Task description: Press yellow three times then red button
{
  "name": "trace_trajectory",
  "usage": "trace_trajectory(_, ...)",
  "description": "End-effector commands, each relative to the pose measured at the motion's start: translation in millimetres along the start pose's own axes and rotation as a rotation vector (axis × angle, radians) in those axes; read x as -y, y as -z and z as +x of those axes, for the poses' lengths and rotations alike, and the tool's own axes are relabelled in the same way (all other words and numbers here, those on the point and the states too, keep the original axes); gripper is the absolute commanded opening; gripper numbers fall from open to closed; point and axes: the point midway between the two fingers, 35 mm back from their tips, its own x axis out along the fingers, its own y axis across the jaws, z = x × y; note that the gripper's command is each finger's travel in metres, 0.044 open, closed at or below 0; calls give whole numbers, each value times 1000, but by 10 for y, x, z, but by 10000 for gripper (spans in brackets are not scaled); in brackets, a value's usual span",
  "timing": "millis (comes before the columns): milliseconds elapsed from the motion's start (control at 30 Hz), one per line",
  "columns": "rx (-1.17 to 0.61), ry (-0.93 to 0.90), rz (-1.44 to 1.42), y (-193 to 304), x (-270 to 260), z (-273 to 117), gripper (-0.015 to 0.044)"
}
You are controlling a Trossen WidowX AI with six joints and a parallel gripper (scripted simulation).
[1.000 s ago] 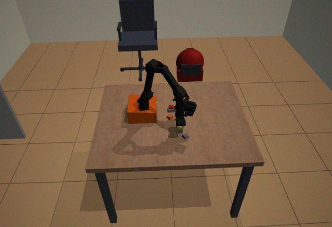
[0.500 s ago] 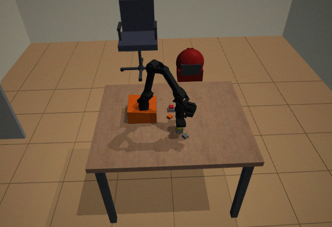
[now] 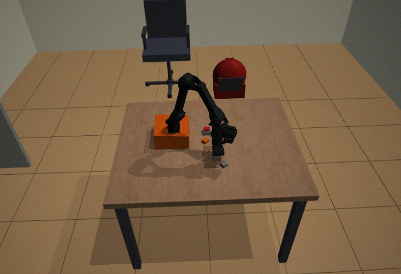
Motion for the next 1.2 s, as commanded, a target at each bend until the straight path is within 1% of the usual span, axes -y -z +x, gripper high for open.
trace_trajectory(0, -9, -1, -1, 16, -2, 31, 20)
trace_trajectory(533, -9, -1, -1, 16, -2, 31, 20)
trace_trajectory(667, -9, -1, -1, 9, 0, -275, 20)
trace_trajectory(700, -9, -1, -1, 11, -1, -301, 20)
trace_trajectory(933, -9, -1, -1, 11, -1, -298, 20)
trace_trajectory(1167, -9, -1, -1, 8, 1, -192, 20)
